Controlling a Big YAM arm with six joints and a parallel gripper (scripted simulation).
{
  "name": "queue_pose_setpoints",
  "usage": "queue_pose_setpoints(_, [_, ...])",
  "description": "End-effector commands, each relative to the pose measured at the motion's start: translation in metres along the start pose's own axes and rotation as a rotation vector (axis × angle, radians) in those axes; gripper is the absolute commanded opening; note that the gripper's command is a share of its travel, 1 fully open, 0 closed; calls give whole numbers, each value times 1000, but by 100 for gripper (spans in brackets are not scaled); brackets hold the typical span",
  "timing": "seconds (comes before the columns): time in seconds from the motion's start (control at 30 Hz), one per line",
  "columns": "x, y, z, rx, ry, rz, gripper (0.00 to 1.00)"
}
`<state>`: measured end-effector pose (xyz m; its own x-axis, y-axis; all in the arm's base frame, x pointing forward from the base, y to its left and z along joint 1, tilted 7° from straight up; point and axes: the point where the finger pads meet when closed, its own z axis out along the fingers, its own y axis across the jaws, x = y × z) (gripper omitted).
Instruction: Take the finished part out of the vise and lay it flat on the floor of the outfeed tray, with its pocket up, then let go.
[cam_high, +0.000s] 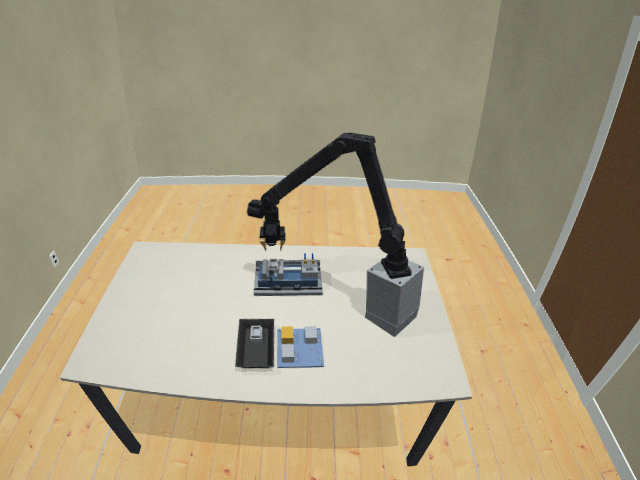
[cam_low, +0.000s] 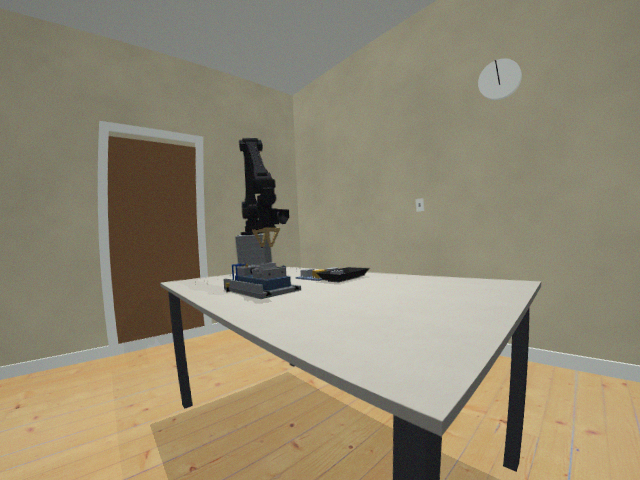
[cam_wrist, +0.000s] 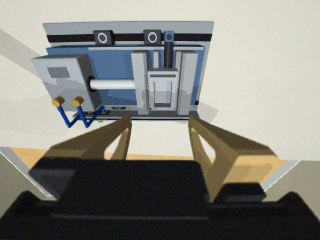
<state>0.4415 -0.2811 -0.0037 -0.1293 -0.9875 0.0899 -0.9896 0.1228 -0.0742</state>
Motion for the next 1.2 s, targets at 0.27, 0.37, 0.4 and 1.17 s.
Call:
queue_pose_setpoints(0.27, [14,-29,-27,74,30,-6,64])
queue_pose_setpoints(0.37, [14,-29,-25,73,30,-7,64])
queue_pose_setpoints(0.4, [13,-29,-23,72,29,-7,64])
queue_pose_setpoints(1.17, [6,-8,26,20,6,-5,64])
